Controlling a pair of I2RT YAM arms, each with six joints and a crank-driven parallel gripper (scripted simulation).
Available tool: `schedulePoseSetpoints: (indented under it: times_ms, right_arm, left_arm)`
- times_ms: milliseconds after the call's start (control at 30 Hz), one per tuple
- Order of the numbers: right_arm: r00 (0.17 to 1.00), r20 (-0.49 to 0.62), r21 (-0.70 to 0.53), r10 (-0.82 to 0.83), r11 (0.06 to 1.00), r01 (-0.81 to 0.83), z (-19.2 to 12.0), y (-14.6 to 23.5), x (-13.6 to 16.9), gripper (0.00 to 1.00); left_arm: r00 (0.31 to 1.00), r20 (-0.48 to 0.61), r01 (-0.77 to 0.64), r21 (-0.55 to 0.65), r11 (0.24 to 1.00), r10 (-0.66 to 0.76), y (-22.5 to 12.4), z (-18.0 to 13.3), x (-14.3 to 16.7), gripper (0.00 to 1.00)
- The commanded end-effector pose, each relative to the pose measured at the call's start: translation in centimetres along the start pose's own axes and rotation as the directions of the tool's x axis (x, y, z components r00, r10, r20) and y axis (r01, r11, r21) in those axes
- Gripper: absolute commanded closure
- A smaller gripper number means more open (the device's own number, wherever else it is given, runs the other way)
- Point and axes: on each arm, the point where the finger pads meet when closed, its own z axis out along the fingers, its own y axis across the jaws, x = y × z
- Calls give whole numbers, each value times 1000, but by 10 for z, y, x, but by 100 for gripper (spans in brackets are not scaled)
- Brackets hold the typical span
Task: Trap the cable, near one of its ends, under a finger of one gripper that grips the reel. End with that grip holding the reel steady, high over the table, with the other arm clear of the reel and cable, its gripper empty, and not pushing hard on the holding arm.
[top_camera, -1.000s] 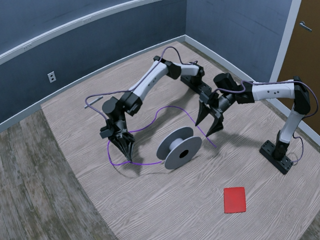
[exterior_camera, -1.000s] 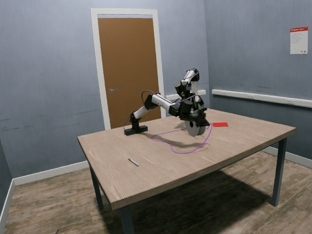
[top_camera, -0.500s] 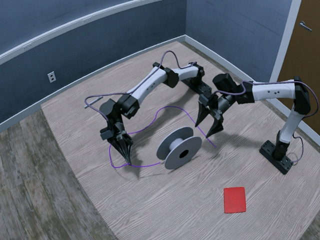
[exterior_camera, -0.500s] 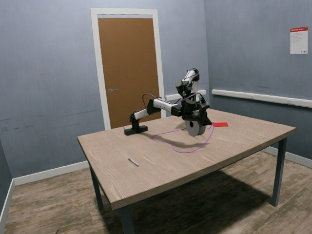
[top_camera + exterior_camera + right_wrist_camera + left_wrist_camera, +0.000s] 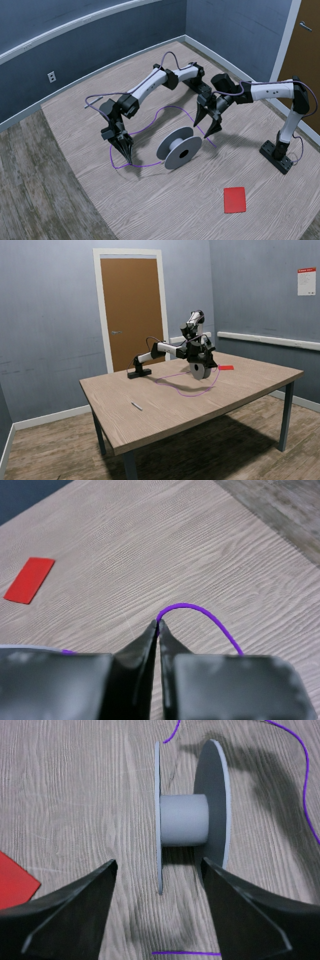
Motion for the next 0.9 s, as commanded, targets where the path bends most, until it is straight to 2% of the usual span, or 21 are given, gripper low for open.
schedulePoseSetpoints:
  times_ms: [0, 433, 633, 767, 800, 867]
  right_arm:
    - [999, 10, -21, -37, 999, 38, 2, 8, -13, 100]
    - [1000, 19, -25, -24, 999, 24, 2, 9, -16, 100]
    - [997, 30, -39, 70, 997, -69, -3, 10, -18, 100]
    - [993, 88, -65, 82, 995, -77, -15, 29, -61, 100]
    - [990, 97, -73, 98, 993, -91, -17, 32, -67, 100]
    - [989, 85, -72, 118, 991, -112, -16, 30, -59, 100]
  left_arm:
    - [999, 31, 33, 20, 999, -34, -8, 5, -23, 24]
    - [998, 38, 40, 23, 999, -40, -8, 20, -28, 24]
    - [999, 34, 34, 20, 999, -35, -8, 31, -26, 24]
    - [999, 35, 35, 21, 999, -36, -8, 36, -26, 24]
    - [999, 35, 35, 21, 999, -35, -8, 38, -26, 24]
    - [999, 35, 34, 20, 999, -35, -8, 41, -26, 24]
